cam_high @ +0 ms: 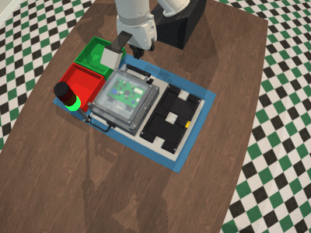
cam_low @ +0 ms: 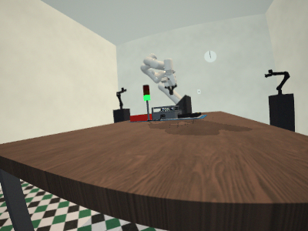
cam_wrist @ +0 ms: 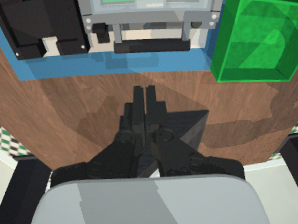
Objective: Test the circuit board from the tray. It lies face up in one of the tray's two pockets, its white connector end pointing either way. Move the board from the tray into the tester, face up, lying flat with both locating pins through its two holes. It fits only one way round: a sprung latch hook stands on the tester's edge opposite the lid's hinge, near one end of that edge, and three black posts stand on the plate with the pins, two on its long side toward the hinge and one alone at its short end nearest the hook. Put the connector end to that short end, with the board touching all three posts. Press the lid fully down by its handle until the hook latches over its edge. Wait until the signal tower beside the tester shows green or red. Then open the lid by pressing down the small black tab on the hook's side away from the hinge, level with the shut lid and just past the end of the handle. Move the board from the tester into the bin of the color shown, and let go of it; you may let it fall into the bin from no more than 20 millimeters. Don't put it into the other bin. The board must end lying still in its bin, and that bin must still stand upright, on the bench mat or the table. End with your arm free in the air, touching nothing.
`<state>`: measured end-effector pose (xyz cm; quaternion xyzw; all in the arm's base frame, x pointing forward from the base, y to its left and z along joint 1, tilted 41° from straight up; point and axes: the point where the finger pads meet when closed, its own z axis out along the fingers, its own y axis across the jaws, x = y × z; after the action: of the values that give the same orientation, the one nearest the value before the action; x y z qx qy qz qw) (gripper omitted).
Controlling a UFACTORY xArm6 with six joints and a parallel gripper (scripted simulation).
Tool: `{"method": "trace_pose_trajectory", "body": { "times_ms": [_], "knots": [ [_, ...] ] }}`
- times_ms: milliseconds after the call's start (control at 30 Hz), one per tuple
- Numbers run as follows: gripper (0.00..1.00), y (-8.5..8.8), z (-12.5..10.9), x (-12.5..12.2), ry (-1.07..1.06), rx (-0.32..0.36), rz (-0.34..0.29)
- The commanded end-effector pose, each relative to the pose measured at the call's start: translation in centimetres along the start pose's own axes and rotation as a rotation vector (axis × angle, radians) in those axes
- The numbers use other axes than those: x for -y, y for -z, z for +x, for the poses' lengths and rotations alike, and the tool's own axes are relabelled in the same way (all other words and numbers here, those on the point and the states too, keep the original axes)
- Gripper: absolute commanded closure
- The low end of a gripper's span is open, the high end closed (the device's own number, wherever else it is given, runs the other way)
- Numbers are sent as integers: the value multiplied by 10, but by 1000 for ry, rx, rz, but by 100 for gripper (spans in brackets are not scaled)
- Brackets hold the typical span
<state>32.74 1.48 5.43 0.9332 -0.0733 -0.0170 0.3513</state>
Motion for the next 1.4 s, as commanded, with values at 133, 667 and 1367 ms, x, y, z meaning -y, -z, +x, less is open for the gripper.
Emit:
{"method": "trace_pose_trajectory", "body": {
  "times_ms": [133,667,1367],
  "knots": [
    [100,1,1,28,-2,-3,2],
    [100,1,2,53,-2,-3,2],
    [100,-64,2,53,-2,-3,2]
  ]
}}
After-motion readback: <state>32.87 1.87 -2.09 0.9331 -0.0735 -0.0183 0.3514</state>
